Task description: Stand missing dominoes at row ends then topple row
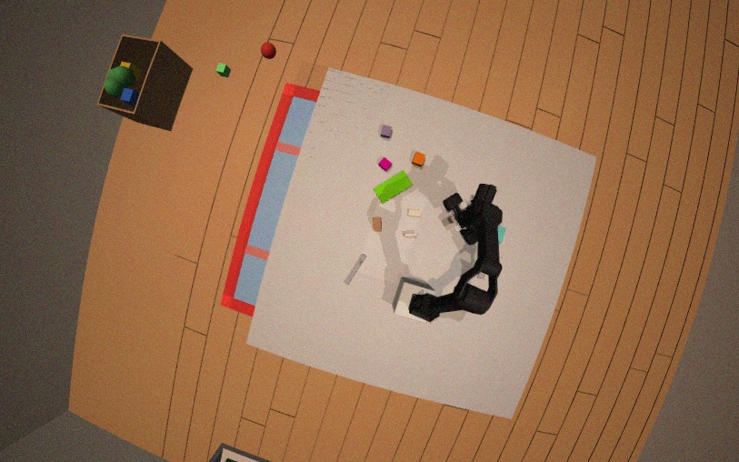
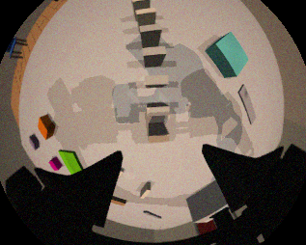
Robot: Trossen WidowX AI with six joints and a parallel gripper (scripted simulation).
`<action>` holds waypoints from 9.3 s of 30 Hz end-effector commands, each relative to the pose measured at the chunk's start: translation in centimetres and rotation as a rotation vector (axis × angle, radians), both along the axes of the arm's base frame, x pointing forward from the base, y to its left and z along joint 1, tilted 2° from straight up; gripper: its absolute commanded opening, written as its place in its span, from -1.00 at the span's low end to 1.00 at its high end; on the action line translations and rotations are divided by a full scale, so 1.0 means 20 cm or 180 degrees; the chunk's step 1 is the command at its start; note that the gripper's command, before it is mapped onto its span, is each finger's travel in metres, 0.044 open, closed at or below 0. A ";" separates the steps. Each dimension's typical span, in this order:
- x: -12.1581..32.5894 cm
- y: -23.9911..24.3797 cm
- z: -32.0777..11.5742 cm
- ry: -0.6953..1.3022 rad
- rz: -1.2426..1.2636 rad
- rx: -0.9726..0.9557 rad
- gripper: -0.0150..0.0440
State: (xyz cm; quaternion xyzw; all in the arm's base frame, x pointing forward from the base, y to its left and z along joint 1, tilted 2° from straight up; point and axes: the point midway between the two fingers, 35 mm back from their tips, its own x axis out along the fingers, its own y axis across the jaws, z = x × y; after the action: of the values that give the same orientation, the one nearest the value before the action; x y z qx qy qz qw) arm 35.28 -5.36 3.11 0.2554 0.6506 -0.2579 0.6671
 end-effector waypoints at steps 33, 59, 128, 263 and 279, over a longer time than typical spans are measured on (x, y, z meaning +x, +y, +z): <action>-0.05 0.68 -0.03 -0.0149 -0.2146 0.0091 1.00; -0.03 0.67 -0.40 -0.0148 -0.2146 0.0090 1.00; 0.33 0.94 0.24 -0.0075 0.5002 -0.0207 -0.13; 0.25 0.82 -0.18 -0.5016 0.4200 0.0101 -0.13; 0.26 0.83 -0.30 -0.4938 0.4254 0.0124 -0.13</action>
State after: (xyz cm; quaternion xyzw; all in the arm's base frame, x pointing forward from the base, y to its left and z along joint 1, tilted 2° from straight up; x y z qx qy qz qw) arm 40.54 11.13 -2.75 -0.0505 0.0550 0.4100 0.9090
